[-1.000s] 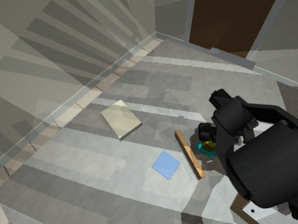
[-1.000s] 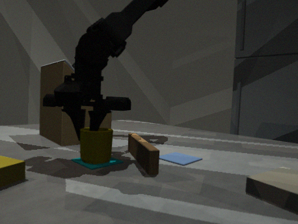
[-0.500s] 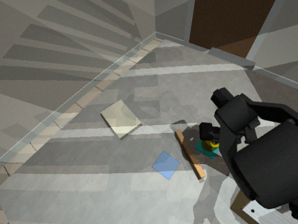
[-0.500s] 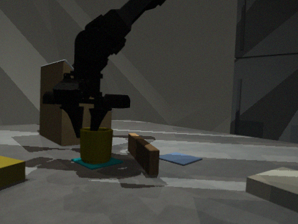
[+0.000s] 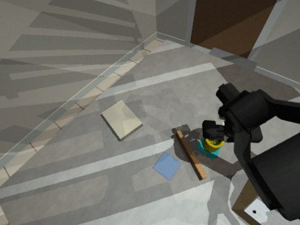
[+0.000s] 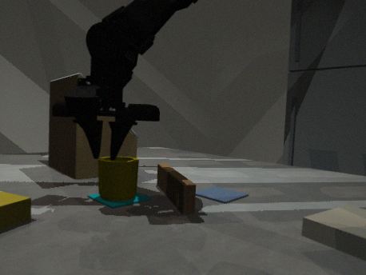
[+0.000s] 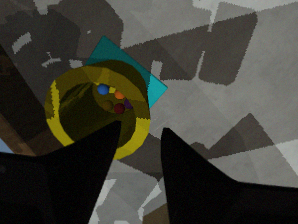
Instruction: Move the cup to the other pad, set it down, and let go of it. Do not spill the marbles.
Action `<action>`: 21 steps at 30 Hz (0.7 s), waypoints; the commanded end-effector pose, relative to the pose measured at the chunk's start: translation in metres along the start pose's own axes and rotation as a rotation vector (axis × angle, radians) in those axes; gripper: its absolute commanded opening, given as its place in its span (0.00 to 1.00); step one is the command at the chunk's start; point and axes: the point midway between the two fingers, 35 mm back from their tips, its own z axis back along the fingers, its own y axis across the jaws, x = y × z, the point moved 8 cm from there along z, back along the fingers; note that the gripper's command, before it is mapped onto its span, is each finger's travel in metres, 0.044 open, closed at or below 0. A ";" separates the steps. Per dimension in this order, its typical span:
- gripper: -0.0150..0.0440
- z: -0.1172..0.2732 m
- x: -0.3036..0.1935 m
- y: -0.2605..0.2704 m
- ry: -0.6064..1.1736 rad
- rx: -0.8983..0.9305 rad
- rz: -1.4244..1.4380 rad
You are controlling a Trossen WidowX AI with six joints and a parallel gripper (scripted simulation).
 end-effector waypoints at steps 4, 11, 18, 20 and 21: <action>0.50 0.013 0.001 0.001 -0.013 0.003 0.011; 0.50 0.021 -0.001 -0.001 -0.010 0.003 0.009; 0.59 0.020 -0.002 -0.003 0.000 0.003 -0.001; 0.68 0.020 -0.002 -0.003 0.000 0.003 -0.001; 0.72 0.020 -0.002 -0.003 0.000 0.003 -0.001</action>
